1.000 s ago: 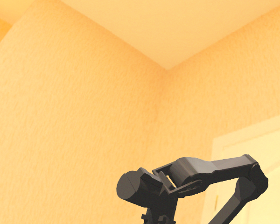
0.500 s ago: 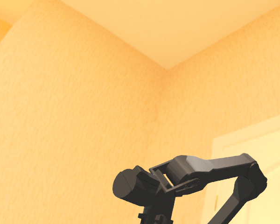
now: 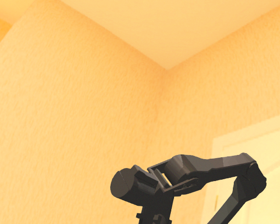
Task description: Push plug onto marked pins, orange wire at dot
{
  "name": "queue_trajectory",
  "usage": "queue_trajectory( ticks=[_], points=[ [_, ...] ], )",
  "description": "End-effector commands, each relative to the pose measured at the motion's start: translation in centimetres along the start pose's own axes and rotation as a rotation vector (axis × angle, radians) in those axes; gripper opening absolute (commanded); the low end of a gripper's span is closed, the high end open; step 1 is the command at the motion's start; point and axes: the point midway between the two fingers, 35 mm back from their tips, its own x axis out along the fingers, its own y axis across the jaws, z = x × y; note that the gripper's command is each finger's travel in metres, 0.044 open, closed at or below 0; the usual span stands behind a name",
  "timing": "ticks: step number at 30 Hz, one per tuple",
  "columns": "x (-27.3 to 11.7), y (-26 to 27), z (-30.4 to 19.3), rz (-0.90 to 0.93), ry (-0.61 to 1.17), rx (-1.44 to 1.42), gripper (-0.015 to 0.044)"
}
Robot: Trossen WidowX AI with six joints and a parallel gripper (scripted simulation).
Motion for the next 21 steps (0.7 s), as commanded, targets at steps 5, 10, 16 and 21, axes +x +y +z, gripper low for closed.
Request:
queue_trajectory(
  ticks=[5,10,16,21],
  points=[
    [-1.4,-0.1,-0.2,0.001,0.004,0.0,0.0289],
    [-5.7,-0.1,0.0,0.001,0.004,0.0,0.042],
    [-5.9,-0.1,0.0,0.001,0.003,0.0,0.044],
    [-5.9,-0.1,0.0,0.001,0.003,0.0,0.044]
  ],
)
